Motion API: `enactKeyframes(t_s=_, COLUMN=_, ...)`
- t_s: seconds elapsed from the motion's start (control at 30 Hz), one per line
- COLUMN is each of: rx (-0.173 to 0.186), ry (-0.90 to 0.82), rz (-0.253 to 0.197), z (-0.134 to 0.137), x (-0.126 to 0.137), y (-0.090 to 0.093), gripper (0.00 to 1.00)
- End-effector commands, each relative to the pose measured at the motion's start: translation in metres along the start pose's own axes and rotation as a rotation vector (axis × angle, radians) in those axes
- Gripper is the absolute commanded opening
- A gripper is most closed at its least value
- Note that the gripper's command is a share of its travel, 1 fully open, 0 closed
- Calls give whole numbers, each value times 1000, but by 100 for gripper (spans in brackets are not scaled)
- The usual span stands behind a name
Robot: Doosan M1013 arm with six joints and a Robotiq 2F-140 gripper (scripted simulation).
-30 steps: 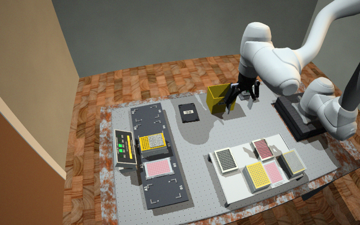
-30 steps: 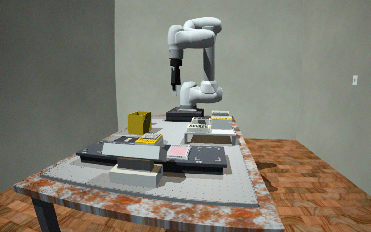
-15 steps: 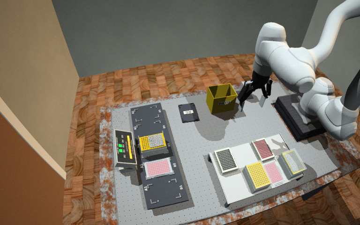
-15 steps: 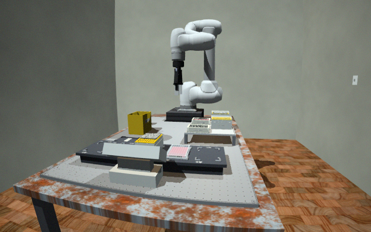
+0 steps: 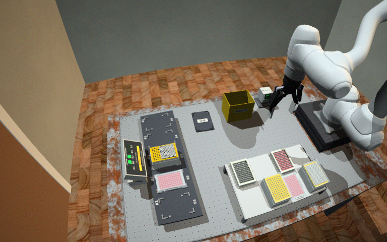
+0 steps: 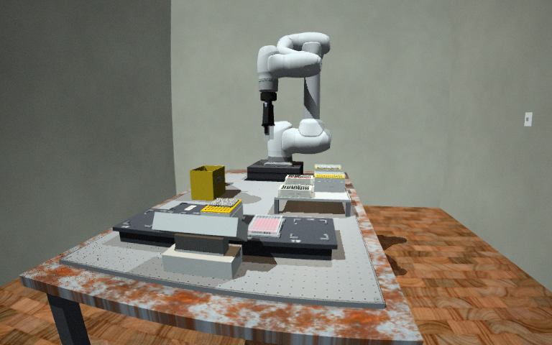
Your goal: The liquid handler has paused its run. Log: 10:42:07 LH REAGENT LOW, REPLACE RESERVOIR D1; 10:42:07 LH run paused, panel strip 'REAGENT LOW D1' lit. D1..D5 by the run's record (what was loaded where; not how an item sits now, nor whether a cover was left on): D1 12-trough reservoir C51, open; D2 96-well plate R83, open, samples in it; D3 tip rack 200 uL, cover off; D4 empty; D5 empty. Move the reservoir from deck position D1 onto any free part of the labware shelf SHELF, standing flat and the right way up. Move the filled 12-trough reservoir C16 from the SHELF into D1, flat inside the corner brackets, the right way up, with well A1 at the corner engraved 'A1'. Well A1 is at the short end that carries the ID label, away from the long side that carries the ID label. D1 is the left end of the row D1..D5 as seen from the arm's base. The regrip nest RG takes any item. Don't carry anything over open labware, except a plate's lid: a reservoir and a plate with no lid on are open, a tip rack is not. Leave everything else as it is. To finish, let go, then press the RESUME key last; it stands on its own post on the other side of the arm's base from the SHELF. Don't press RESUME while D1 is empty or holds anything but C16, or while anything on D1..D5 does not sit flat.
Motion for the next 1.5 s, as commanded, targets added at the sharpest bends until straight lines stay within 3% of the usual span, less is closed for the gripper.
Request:
enactKeyframes(t_s=0.0, rx=-2, ry=3, rz=-1, z=1, x=2, y=-1, gripper=77)
enactKeyframes(t_s=1.03, rx=-2, ry=3, rz=-1, z=26, x=144, y=-1, gripper=77)
enactKeyframes(t_s=1.47, rx=-2, ry=3, rz=-1, z=26, x=144, y=1, gripper=77)
Point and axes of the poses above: the point where the finger pads meet when closed, its own y axis out along the fingers, its own z axis across the jaws, x = y × z, the point moved 8 cm from there along -y, back along the fingers, and after that the axes turned 11 degrees about y, right-handed, at the moved point
